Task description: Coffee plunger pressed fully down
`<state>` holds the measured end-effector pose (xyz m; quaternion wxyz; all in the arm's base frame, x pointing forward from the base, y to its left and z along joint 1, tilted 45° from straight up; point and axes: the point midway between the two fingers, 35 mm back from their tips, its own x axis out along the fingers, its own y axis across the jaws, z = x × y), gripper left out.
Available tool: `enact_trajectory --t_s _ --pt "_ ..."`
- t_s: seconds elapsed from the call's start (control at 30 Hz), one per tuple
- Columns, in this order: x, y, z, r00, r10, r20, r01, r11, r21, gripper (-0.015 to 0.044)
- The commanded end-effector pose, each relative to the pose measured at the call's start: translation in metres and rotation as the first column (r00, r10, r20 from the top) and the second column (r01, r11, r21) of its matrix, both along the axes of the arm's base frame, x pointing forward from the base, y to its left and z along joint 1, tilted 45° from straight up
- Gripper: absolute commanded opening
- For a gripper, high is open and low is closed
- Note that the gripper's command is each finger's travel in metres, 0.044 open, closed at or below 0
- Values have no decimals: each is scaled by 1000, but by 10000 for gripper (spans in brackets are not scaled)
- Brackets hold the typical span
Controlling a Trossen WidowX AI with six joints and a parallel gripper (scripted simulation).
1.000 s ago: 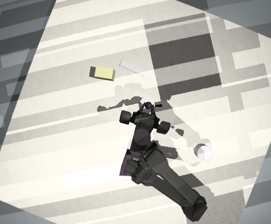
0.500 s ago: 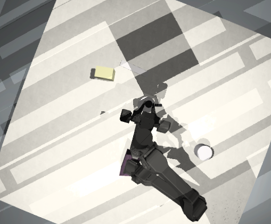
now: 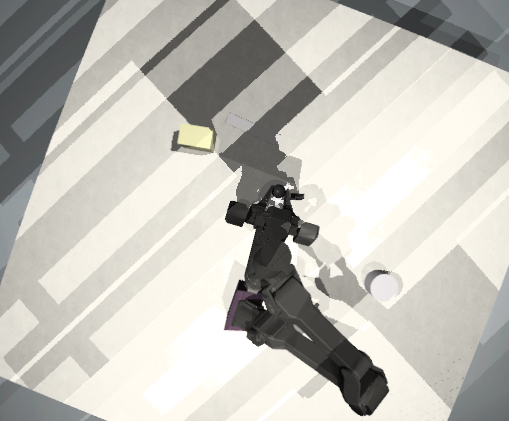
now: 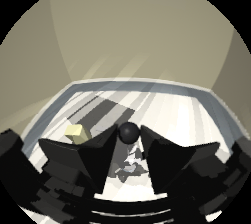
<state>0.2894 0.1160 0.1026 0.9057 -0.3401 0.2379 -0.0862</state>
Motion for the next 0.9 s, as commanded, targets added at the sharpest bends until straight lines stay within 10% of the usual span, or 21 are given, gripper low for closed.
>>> enact_trajectory --t_s 0.0,0.87 --pt "-4 -17 -24 998 -19 -56 17 999 -44 118" --pt "2 -45 -56 998 -17 -52 14 999 -46 118"
